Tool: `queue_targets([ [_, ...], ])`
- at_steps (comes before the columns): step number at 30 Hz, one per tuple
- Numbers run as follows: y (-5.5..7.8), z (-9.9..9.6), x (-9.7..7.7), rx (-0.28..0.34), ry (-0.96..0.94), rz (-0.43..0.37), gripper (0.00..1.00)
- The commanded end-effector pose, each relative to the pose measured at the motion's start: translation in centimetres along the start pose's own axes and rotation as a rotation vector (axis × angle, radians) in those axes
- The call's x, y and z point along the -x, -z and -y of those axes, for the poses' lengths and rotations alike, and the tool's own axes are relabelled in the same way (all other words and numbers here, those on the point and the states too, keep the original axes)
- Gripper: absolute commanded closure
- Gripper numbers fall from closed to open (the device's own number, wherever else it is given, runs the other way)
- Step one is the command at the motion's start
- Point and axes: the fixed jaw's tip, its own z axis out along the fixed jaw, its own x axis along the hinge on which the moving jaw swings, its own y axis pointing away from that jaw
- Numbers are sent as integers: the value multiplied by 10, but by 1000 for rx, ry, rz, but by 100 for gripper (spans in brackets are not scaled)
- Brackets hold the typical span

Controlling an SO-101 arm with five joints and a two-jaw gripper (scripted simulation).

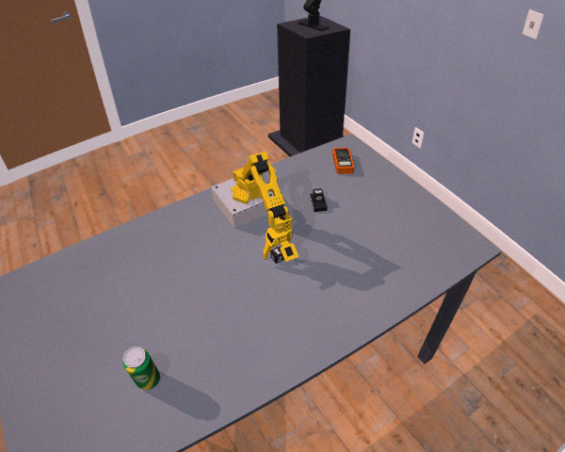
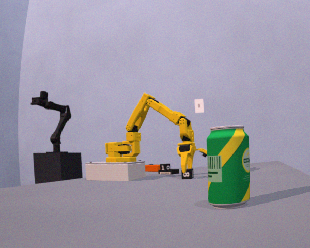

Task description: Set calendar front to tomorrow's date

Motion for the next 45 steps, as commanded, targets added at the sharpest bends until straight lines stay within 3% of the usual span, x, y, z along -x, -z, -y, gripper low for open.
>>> queue_targets([
  [1, -5, 2, -5, 2, -19, -24, 64],
  [8, 2, 2, -4, 2, -19, -24, 64],
  [27, 52, 2, -3, 2, -19, -24, 64],
  [45, 54, 2, -4, 2, -19, -24, 64],
])
